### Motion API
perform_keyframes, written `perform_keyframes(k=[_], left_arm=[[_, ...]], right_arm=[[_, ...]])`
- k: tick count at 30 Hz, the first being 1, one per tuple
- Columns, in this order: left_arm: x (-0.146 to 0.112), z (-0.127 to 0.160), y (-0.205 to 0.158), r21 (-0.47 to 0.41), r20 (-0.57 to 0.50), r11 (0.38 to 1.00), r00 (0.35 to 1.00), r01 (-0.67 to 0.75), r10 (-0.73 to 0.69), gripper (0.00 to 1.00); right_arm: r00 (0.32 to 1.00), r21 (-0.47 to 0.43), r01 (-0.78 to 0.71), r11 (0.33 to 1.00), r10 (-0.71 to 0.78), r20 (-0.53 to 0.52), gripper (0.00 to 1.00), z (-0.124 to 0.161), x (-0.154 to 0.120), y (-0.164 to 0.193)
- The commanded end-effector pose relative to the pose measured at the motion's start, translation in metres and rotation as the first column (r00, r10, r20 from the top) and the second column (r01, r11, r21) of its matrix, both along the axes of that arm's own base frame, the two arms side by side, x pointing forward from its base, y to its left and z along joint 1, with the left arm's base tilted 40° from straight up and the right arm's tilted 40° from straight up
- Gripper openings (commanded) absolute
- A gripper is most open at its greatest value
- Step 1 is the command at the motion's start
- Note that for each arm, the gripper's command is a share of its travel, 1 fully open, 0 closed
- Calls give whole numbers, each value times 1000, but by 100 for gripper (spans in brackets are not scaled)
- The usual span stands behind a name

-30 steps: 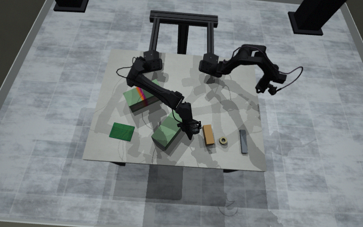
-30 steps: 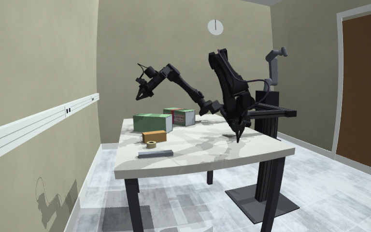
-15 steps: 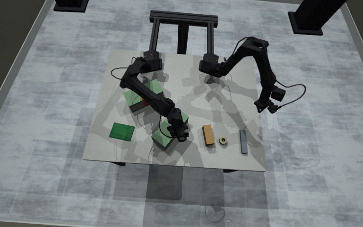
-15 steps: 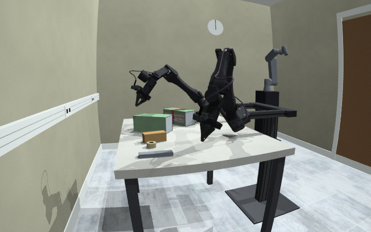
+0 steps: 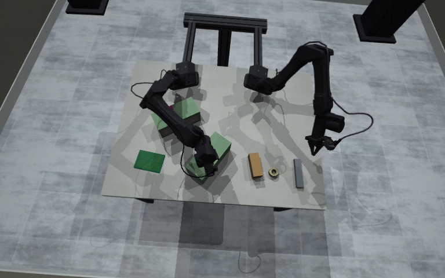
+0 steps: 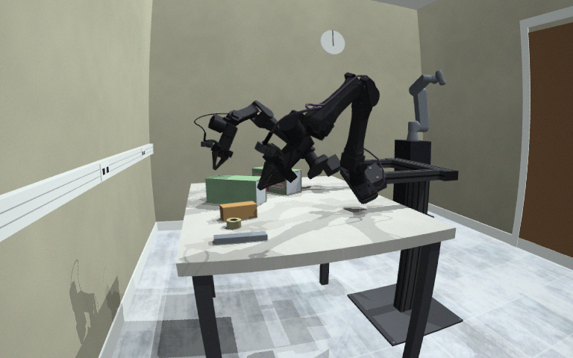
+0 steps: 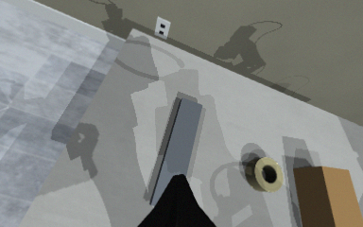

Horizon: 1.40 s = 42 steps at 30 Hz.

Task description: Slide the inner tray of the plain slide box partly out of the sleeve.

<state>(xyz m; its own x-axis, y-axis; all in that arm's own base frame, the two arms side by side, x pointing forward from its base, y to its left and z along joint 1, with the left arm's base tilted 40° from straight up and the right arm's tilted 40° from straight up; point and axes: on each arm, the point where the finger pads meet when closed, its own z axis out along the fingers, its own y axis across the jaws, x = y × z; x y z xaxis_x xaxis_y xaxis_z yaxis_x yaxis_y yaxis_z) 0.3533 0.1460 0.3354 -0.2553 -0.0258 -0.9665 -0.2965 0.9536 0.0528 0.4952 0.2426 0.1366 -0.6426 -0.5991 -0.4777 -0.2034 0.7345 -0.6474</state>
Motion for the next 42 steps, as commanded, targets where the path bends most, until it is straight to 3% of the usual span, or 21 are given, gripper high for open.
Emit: perform_keyframes(k=[1,2,3,4,6,7,9,10,12,14,16,19,21,28,34,37,40,41,42], left_arm=[[10,55,-24,57,157,998,987,21,-29,1],[6,70,-38,67,201,997,978,42,-55,1],[12,73,-47,63,212,996,974,65,-77,1],[20,46,-35,49,132,998,990,45,-51,1],[19,60,-53,57,173,994,979,94,-103,1],[10,83,-68,71,244,991,961,118,-132,1],[15,96,-86,65,289,987,944,150,-162,1],[27,70,-77,46,217,990,966,130,-138,1],[29,74,-92,46,235,984,956,169,-176,1],[14,110,-115,60,341,975,914,212,-220,1],[14,110,-115,60,341,975,914,212,-220,1],[35,88,-133,33,297,969,923,247,-245,1],[20,105,-144,43,340,959,899,280,-277,1],[13,114,-155,77,349,942,877,326,-332,1],[20,103,-156,67,324,941,885,331,-334,1],[15,111,-157,73,342,940,877,334,-338,1],[16,110,-158,63,342,939,877,338,-338,1],[16,109,-158,52,343,939,877,339,-336,1],[16,109,-158,56,342,939,877,339,-337,1]], right_arm=[[1000,60,23,998,-21,-21,1,24,-15,9],[998,79,63,995,-62,-13,1,36,-12,-9],[997,74,76,994,-74,-30,1,31,-14,-12],[998,42,35,998,-33,-48,1,9,-15,6],[998,81,67,994,-67,0,1,42,-11,-11],[995,74,102,992,-102,-2,1,45,-10,-24],[991,83,127,988,-124,-42,1,39,-17,-29],[995,71,91,993,-87,-58,1,26,-20,-13],[994,88,109,990,-106,-40,1,41,-20,-21],[988,93,145,985,-140,-60,1,44,-25,-32],[988,93,145,985,-140,-60,1,44,-25,-32],[978,69,189,979,-182,-105,1,25,-25,-45],[982,103,182,978,-175,-73,1,48,-28,-44],[987,92,156,983,-153,-38,1,53,-21,-40],[986,73,161,984,-157,-58,1,38,-19,-41],[987,75,156,985,-153,-53,1,37,-17,-37],[986,65,157,985,-153,-63,1,30,-16,-37],[981,16,159,987,-156,-111,1,5,-24,-43],[984,40,157,987,-153,-90,1,19,-23,-42]])
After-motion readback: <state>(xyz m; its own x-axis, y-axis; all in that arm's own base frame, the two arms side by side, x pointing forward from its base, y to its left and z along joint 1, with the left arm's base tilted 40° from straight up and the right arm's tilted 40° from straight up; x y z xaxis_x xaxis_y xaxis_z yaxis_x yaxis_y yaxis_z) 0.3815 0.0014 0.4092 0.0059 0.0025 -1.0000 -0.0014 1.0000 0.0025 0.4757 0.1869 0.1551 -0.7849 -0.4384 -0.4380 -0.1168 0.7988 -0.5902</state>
